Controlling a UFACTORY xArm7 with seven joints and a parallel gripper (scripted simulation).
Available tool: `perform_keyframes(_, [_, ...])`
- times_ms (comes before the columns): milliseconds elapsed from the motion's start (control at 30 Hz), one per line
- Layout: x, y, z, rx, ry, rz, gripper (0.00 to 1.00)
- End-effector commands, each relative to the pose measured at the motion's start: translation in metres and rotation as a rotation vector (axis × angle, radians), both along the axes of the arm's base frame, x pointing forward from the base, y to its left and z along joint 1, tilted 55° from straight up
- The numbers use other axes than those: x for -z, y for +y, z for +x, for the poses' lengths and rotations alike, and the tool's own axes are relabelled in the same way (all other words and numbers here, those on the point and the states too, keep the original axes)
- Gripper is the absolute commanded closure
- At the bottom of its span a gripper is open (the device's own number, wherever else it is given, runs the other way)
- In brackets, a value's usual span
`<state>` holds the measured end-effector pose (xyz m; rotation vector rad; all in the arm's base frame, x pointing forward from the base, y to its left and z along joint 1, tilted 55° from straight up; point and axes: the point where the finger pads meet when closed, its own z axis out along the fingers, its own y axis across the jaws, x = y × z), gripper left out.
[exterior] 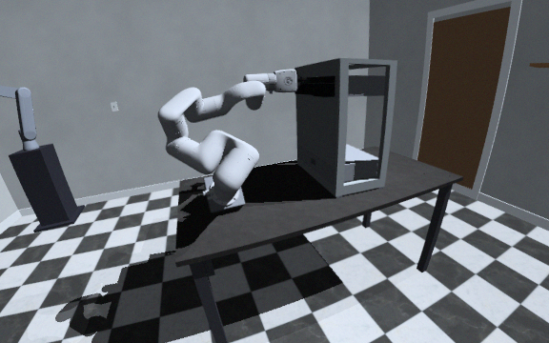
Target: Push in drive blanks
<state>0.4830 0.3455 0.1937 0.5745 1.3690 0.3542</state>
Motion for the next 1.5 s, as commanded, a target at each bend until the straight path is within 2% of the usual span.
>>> perform_keyframes(0, [-0.002, 0.001, 0.006, -0.003, -0.001, 0.002, 1.0])
perform_keyframes(1467, [-0.003, -0.002, 0.02, -0.003, -0.001, 0.002, 1.0])
